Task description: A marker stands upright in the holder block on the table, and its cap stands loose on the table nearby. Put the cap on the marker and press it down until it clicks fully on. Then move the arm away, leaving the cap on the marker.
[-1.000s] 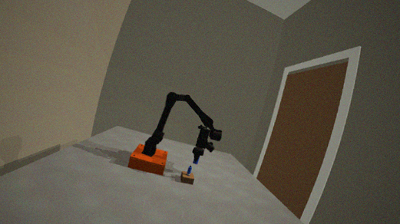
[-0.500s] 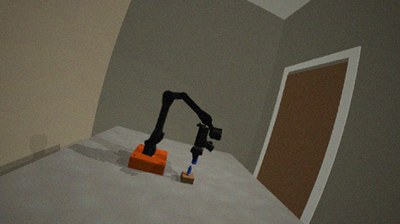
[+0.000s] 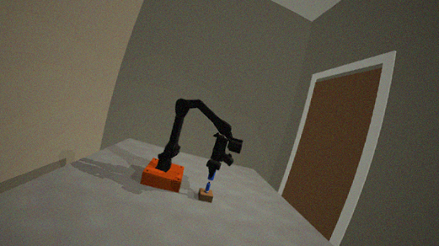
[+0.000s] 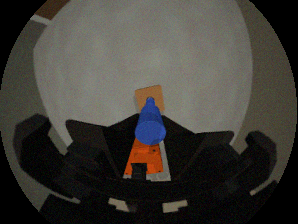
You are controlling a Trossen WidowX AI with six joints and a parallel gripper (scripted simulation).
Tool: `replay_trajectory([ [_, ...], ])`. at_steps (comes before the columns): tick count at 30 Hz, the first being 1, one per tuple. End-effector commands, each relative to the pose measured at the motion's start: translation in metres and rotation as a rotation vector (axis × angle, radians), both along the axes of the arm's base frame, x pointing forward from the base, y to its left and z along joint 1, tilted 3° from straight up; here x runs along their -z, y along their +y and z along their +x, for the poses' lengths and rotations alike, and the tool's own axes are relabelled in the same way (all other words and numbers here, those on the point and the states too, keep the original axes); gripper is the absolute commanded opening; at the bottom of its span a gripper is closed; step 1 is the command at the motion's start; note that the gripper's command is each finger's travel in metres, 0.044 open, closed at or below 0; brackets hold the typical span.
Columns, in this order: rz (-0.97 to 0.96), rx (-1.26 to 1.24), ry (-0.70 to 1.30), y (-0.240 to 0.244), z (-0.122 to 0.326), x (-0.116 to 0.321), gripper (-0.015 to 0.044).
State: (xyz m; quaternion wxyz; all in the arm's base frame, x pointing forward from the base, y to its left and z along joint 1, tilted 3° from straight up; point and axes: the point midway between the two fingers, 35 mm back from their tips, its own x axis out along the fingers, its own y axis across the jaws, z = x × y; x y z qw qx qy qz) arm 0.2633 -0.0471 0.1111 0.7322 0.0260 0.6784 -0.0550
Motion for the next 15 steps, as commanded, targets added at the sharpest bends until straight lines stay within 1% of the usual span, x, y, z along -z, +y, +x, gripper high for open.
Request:
replay_trajectory([
  [1,0.003,-0.005,-0.002,-0.001,0.0,0.003,0.0],
  [15,0.003,-0.005,-0.002,-0.002,0.002,0.022,0.0],
])
